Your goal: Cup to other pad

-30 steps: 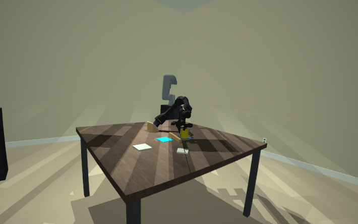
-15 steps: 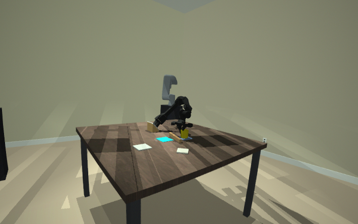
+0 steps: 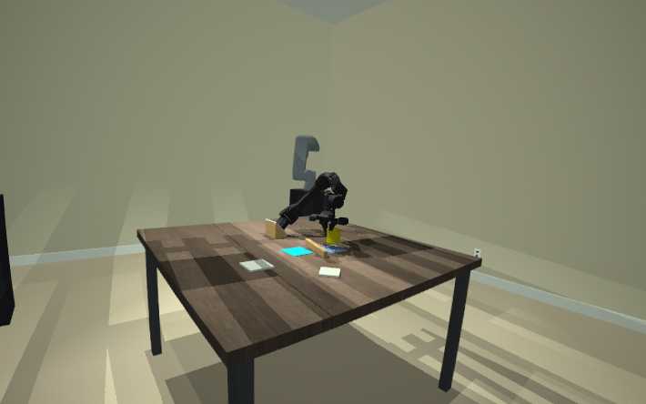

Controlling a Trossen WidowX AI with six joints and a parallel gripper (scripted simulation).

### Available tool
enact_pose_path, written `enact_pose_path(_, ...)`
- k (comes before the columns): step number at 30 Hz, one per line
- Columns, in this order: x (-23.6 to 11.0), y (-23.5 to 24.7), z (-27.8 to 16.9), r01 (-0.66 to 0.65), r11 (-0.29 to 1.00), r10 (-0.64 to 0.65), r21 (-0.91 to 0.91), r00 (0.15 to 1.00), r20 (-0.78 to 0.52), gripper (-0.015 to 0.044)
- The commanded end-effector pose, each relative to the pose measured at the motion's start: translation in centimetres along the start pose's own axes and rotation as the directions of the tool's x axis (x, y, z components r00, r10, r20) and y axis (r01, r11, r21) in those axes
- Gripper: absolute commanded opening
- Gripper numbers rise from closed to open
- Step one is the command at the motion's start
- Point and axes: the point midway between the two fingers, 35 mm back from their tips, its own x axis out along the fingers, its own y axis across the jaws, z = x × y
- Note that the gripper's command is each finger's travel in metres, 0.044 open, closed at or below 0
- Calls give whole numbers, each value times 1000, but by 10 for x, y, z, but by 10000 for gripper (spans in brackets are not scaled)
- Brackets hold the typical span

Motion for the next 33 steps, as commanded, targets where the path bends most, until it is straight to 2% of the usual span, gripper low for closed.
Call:
enact_pose_path(1,-12,0,1,-2,1000,2,-2,1000,7,0)
enact_pose_path(8,-30,0,-1,-3,1000,3,-1,1000,5,0)
enact_pose_path(33,-27,-11,10,-3,1000,3,2,1000,3,0)
